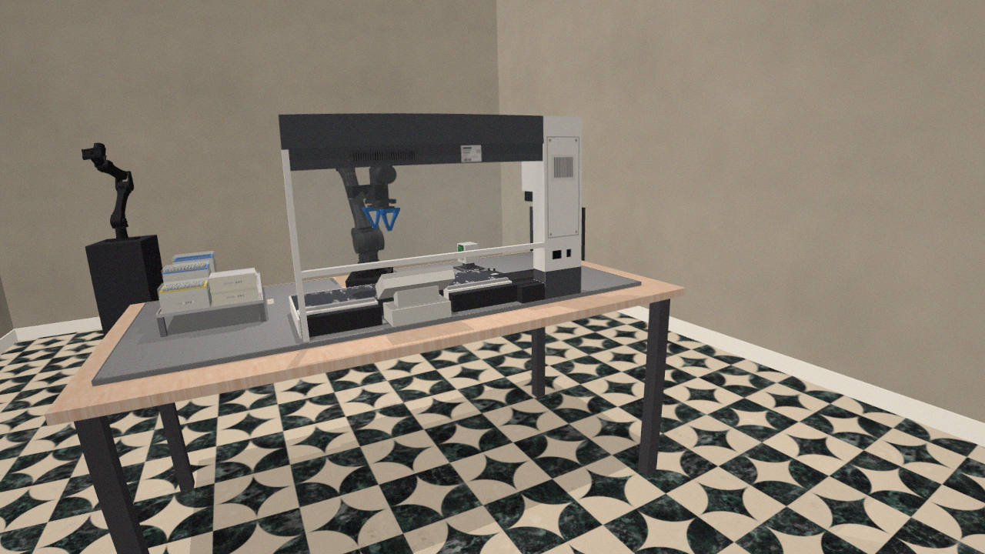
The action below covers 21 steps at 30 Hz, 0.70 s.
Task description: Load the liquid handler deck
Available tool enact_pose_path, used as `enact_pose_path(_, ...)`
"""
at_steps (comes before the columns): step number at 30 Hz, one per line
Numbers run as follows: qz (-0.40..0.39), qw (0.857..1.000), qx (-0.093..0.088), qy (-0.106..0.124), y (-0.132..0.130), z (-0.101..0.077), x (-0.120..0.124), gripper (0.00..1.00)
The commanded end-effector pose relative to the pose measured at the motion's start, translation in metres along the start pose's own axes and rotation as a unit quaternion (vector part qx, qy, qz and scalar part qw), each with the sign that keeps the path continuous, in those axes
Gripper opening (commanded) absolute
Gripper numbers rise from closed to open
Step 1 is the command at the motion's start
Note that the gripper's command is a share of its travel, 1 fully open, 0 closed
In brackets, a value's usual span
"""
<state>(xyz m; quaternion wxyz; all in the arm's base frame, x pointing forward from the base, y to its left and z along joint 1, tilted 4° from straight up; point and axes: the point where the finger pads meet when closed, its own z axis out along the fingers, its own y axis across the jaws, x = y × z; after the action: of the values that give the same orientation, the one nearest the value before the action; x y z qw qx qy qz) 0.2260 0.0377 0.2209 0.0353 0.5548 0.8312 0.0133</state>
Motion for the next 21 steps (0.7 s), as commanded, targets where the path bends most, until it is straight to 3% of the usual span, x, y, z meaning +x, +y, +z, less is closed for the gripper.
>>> enact_pose_path(1,0.064,0.998,-0.013,-0.005,0.005,-0.008,-0.006,1.00)
enact_pose_path(13,0.140,0.990,-0.013,-0.004,0.005,-0.008,-0.006,1.00)
enact_pose_path(21,0.129,0.991,-0.033,-0.009,0.009,-0.024,-0.045,1.00)
